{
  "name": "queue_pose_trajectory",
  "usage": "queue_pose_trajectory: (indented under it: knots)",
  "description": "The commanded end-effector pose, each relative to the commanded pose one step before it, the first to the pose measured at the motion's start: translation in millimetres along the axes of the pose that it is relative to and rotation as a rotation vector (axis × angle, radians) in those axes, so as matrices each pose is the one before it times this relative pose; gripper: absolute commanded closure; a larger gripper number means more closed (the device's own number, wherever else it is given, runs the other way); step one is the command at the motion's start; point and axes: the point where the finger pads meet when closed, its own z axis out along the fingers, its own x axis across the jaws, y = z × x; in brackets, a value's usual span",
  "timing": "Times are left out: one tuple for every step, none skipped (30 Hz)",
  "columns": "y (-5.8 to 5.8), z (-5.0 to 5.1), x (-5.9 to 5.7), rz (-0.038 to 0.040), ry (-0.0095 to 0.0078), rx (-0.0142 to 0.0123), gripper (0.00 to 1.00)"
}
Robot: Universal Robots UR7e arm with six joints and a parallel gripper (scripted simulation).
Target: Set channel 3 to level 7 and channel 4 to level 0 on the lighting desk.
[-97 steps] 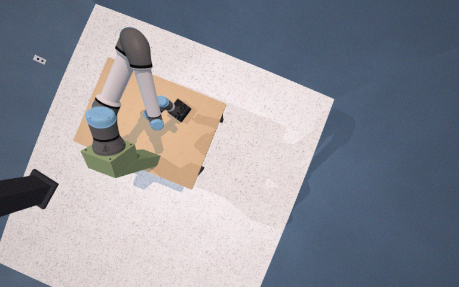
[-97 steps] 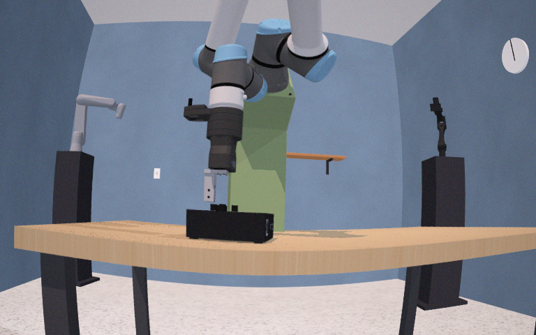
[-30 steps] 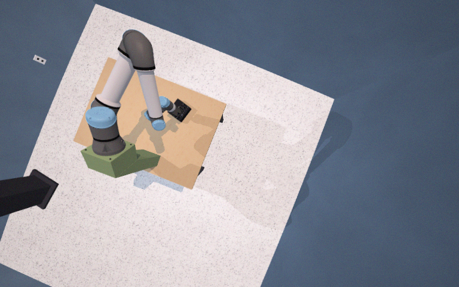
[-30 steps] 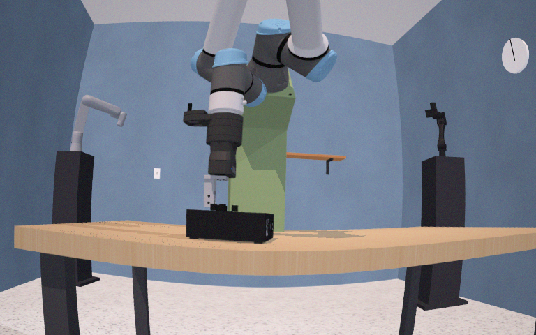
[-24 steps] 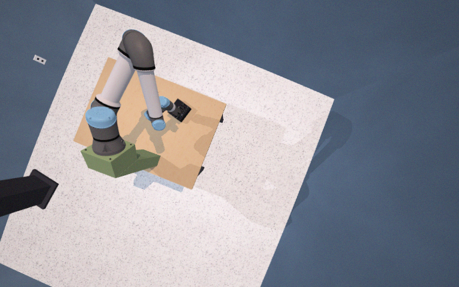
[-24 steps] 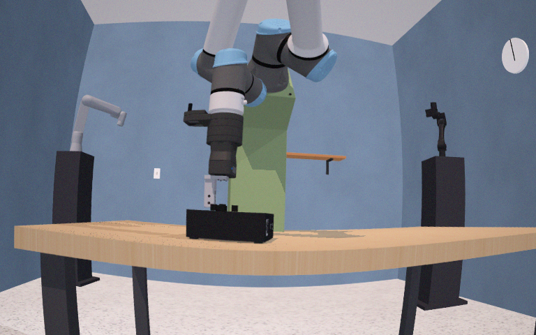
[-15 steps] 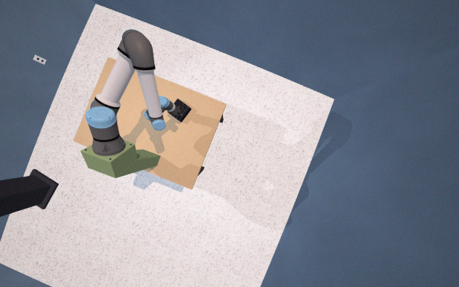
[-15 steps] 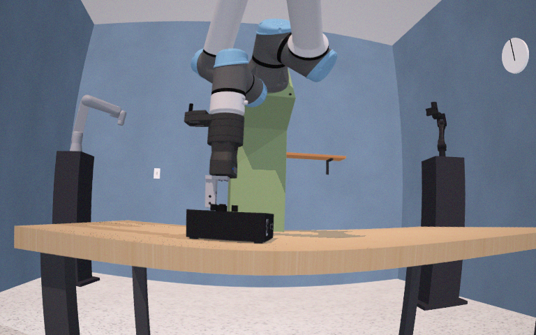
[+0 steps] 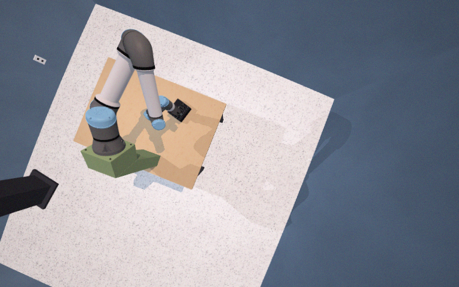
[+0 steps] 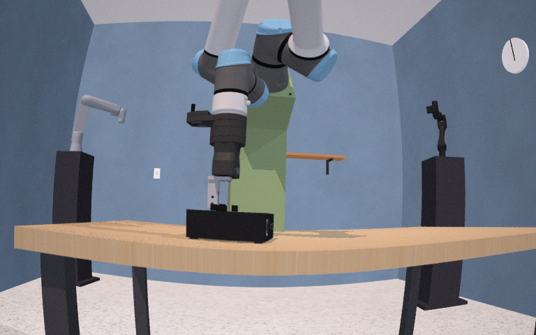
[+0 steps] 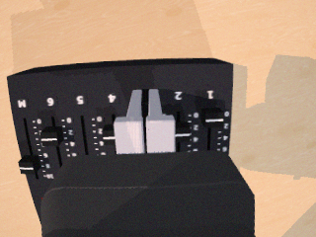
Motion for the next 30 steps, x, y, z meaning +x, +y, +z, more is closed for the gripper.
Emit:
queue_pose_trajectory:
  knots:
    - [3.96,-0.87,-0.73,-0.0018,-0.002,-0.00085,1.0]
    - [0.6,0.0,0.0,0.0,0.0,0.0,1.0]
    - [0.61,0.0,0.0,0.0,0.0,0.0,1.0]
    - [0.61,0.0,0.0,0.0,0.0,0.0,1.0]
    - [0.62,0.0,0.0,0.0,-0.00001,0.0,1.0]
    - [0.62,0.0,0.0,0.0,0.0,0.0,1.0]
    - [0.62,0.0,0.0,0.0,0.0,0.0,1.0]
    - [0.62,0.0,0.0,0.0,0.0,0.0,1.0]
    - [0.62,0.0,0.0,0.0,0.0,0.0,1.0]
    - [0.62,0.0,0.0,0.0,0.0,0.0,1.0]
    - [0.62,0.0,0.0,0.0,0.0,0.0,1.0]
    - [0.62,0.0,0.0,0.0,0.0,0.0,1.0]
    - [0.62,0.0,0.0,0.0,0.0,0.0,1.0]
    - [0.61,0.0,0.0,0.0,0.00001,0.0,1.0]
    - [0.61,0.0,0.0,0.0,0.0,0.0,1.0]
    - [0.0,0.0,0.0,0.0,0.0,0.0,1.0]
    - [0.0,0.0,0.0,0.0,0.0,0.0,1.0]
    - [0.6,0.0,0.0,0.0,0.0,0.0,1.0]
    - [0.59,0.0,0.0,0.0,0.0,0.0,1.0]
    - [0.59,0.0,0.0,0.0,0.0,0.0,1.0]
    - [0.58,0.0,0.0,0.0,0.0,0.0,1.0]
    - [0.57,0.0,0.0,0.0,0.0,0.0,1.0]
    - [0.56,0.0,0.0,0.0,0.0,0.0,1.0]
    - [0.54,0.0,0.0,0.0,0.00001,0.0,1.0]
    - [0.53,0.0,0.0,0.0,0.0,0.0,1.0]
    - [0.52,0.0,0.0,0.0,0.0,0.0,1.0]
    - [0.5,0.0,0.0,0.0,0.0,0.0,1.0]
    - [0.49,0.0,0.0,0.0,0.0,0.0,1.0]
    - [0.48,0.0,0.0,0.0,0.0,0.0,1.0]
    - [0.46,0.0,0.0,0.0,0.0,0.0,1.0]
